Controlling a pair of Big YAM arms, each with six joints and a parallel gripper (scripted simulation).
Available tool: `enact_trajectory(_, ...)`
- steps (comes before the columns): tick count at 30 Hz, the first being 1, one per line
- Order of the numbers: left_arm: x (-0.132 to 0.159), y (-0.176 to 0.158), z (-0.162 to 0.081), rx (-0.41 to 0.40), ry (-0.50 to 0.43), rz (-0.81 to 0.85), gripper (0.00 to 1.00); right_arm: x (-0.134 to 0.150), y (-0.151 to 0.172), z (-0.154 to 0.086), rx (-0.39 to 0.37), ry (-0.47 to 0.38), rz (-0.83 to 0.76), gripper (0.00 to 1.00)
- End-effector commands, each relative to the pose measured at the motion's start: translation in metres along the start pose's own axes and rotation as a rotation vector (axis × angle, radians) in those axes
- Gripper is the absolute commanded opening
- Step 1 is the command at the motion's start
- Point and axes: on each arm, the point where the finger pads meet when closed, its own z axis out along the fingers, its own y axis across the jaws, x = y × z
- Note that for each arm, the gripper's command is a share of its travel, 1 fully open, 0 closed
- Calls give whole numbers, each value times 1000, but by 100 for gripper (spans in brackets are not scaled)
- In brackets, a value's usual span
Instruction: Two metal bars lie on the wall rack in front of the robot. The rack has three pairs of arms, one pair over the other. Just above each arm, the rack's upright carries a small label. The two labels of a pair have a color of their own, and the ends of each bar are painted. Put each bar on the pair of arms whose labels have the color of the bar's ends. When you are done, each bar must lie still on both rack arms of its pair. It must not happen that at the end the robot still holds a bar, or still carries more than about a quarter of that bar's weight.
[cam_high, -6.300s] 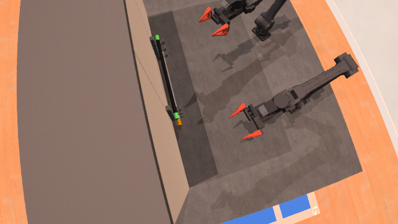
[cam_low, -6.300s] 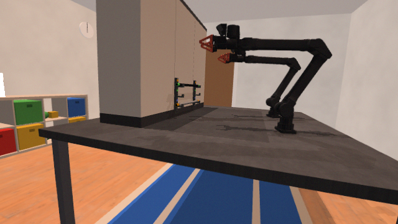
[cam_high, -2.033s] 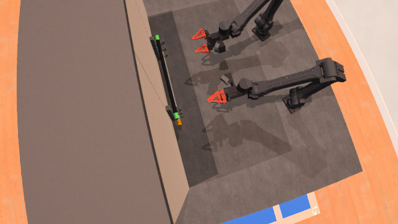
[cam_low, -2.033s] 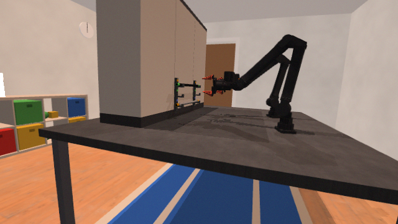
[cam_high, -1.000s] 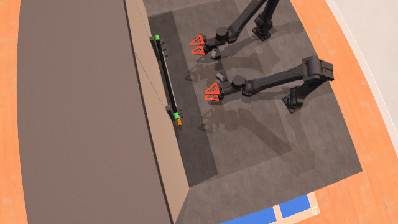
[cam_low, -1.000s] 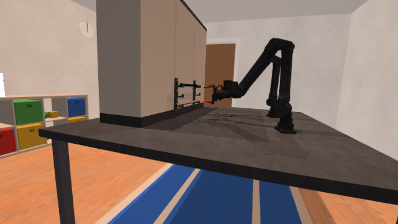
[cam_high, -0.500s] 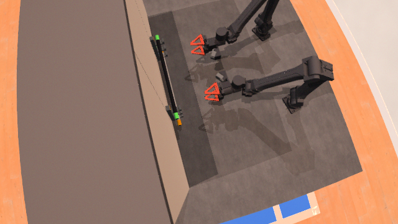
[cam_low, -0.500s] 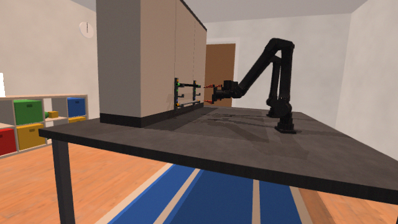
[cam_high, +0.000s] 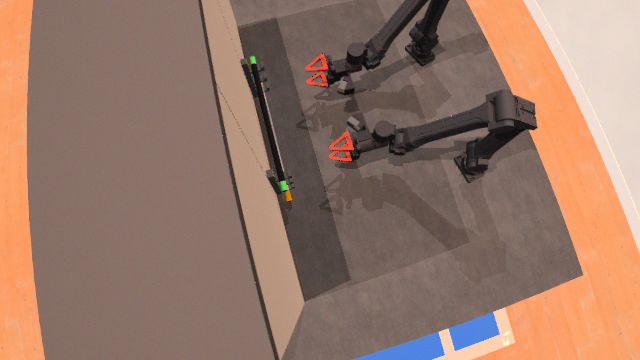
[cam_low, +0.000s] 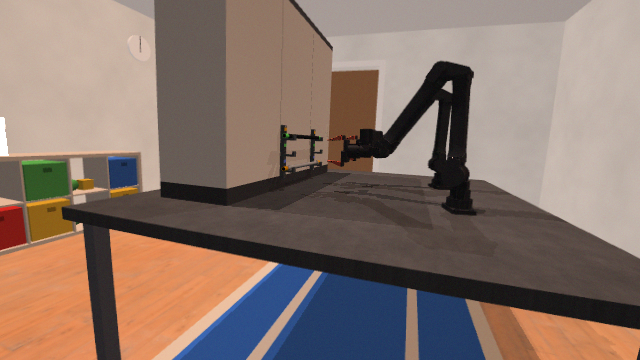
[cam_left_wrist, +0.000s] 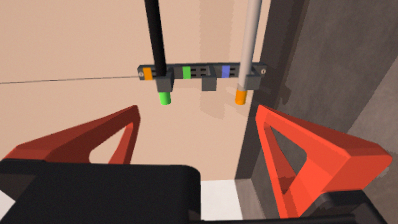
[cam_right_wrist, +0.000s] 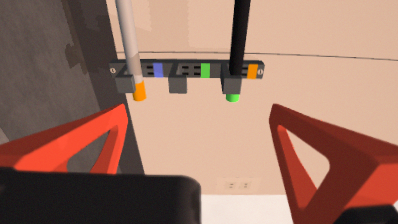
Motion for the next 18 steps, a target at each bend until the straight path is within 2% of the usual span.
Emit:
enact_trajectory(1,-12,33,7,-73,-12,-21,100,7,-17,8,47,17,5,100)
enact_trajectory(18,-16,47,11,-98,-16,-29,100,9,-22,10,60,22,7,100)
